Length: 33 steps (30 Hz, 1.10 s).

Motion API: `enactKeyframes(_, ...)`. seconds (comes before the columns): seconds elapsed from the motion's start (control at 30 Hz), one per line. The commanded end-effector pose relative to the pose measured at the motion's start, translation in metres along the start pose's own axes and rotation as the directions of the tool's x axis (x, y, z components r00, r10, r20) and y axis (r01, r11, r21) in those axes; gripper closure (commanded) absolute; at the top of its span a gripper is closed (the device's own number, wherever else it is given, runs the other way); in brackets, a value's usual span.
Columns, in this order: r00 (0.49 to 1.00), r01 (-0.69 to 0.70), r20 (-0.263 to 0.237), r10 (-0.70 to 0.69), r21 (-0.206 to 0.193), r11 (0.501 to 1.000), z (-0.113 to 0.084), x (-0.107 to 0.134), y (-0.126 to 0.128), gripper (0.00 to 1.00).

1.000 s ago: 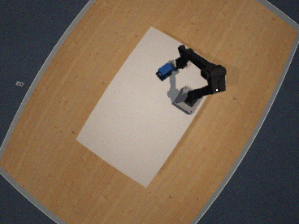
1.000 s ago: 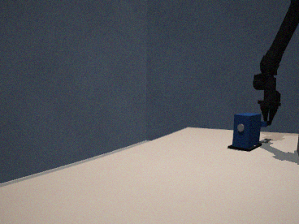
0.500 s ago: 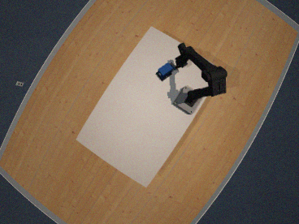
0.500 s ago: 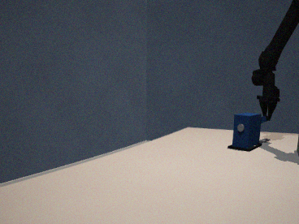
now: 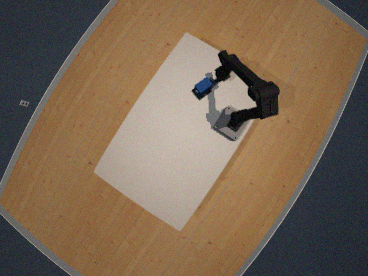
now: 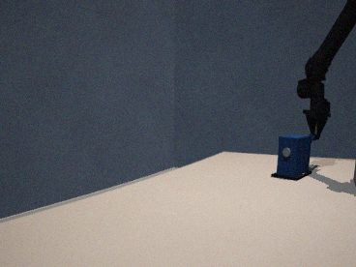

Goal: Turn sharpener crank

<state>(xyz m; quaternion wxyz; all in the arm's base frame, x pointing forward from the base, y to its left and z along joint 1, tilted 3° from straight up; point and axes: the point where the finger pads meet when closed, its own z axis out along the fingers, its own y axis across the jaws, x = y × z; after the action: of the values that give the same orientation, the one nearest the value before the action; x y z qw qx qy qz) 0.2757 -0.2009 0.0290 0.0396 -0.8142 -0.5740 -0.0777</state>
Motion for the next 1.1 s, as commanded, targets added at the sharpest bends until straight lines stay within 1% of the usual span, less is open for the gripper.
enactKeyframes(0.0,1.000,0.000,0.004,0.000,-0.030,1.000,-0.012,0.000,0.026,0.85)
enactKeyframes(0.1,1.000,0.000,0.004,0.000,-0.030,1.000,-0.013,0.000,0.027,0.85)
enactKeyframes(0.13,1.000,0.000,0.007,0.001,-0.038,0.999,-0.014,-0.001,0.030,0.85)
enactKeyframes(0.2,1.000,0.000,0.003,0.000,-0.028,1.000,-0.015,0.001,0.031,0.85)
enactKeyframes(0.33,1.000,0.001,0.006,-0.001,-0.035,0.999,-0.017,0.001,0.038,0.85)
enactKeyframes(0.5,1.000,0.001,0.005,0.000,-0.033,0.999,-0.019,0.001,0.045,0.85)
enactKeyframes(0.7,1.000,-0.005,0.005,0.006,-0.036,0.999,-0.020,-0.001,0.051,0.85)
enactKeyframes(0.97,1.000,0.003,0.008,-0.003,-0.045,0.999,-0.018,0.001,0.066,0.85)
enactKeyframes(1.0,1.000,-0.002,0.008,0.002,-0.044,0.999,-0.018,-0.001,0.063,0.85)
enactKeyframes(1.03,1.000,0.000,0.008,0.000,-0.033,0.999,-0.017,-0.001,0.052,0.85)
enactKeyframes(1.07,1.000,0.000,0.008,0.000,-0.033,0.999,-0.017,-0.001,0.052,0.85)
